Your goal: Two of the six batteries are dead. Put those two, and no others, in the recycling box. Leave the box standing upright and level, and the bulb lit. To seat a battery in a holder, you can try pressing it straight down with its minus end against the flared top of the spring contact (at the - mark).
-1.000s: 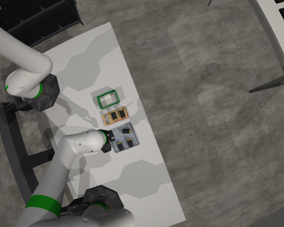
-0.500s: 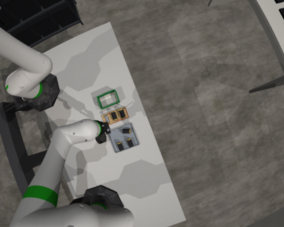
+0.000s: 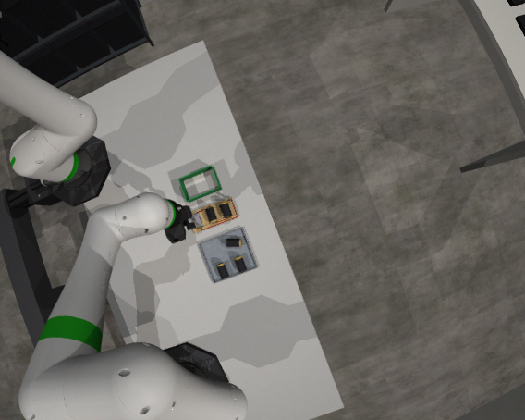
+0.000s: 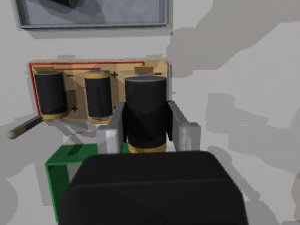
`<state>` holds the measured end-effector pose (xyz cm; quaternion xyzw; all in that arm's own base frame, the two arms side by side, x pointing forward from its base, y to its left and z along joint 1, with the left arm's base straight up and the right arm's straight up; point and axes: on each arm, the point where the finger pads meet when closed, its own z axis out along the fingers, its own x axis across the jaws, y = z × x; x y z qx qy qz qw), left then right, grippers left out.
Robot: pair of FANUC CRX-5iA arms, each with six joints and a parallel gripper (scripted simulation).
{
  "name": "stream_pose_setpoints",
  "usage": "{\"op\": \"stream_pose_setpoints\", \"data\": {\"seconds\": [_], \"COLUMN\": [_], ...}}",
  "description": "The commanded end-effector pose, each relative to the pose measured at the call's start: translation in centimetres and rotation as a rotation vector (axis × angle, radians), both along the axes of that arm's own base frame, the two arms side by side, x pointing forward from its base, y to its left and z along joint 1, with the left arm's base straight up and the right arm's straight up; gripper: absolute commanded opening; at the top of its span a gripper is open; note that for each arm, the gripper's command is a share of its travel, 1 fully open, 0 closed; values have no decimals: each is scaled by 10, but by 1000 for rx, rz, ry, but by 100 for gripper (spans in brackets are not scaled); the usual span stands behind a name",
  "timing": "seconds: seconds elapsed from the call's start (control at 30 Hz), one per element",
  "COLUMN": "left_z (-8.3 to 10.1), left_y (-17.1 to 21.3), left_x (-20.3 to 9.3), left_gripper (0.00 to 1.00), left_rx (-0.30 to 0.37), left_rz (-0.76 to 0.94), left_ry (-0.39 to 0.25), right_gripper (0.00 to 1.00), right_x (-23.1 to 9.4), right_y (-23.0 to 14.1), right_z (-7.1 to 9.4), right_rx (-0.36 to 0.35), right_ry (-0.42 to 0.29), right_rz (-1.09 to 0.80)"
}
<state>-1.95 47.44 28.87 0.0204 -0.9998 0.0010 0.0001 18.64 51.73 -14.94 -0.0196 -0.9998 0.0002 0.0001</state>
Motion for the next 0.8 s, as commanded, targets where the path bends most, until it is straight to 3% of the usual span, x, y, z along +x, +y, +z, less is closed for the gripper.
{"op": "stream_pose_setpoints", "data": {"seconds": [0.0, 0.5, 0.6, 0.67, 0.77], "left_z": [1, 1, 1, 1, 1], "left_y": [0, 0, 0, 0, 0], "left_x": [0, 0, 0, 0, 0], "left_gripper": [100, 100, 100, 100, 100], "left_rx": [2, 2, 2, 2, 2], "left_rz": [0, 0, 0, 0, 0], "left_ry": [0, 0, 0, 0, 0], "right_gripper": [57, 57, 57, 57, 57], "right_x": [0, 0, 0, 0, 0], "right_y": [1, 1, 1, 1, 1], "right_z": [1, 0, -28, -28, -64], "right_rx": [2, 2, 2, 2, 2], "right_ry": [-1, -1, -1, -1, -1], "right_rz": [0, 0, 0, 0, 0]}}
